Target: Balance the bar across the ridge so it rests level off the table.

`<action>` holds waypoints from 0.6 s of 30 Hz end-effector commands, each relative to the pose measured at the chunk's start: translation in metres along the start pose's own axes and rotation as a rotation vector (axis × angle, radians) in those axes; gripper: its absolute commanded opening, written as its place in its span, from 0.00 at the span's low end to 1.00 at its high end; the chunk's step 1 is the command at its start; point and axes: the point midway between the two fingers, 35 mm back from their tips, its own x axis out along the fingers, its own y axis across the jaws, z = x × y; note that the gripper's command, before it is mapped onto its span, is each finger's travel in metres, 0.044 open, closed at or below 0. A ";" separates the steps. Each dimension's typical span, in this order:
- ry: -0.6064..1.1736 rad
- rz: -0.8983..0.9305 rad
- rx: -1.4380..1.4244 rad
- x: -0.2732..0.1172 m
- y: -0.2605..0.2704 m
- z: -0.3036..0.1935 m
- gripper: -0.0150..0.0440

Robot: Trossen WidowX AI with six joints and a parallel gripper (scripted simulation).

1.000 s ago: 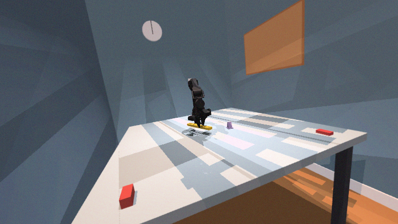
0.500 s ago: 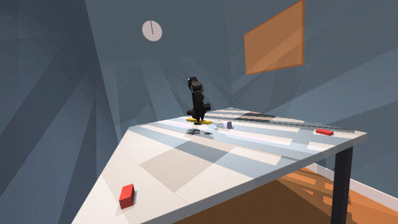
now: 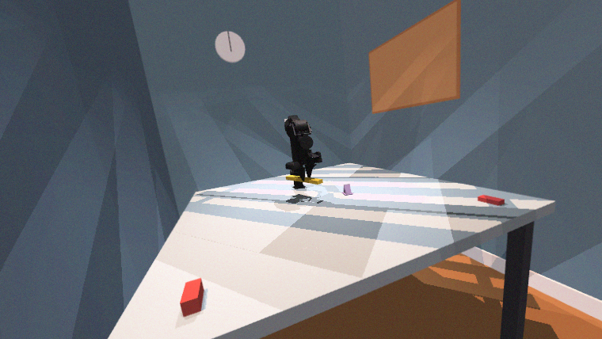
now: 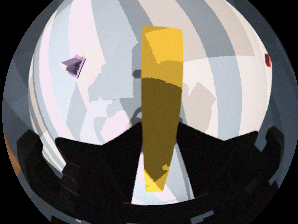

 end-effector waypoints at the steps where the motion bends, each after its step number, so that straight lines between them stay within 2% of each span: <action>1: -0.008 0.001 0.034 -0.003 0.008 0.012 0.25; 18: -0.011 0.005 0.188 -0.006 0.048 0.053 0.25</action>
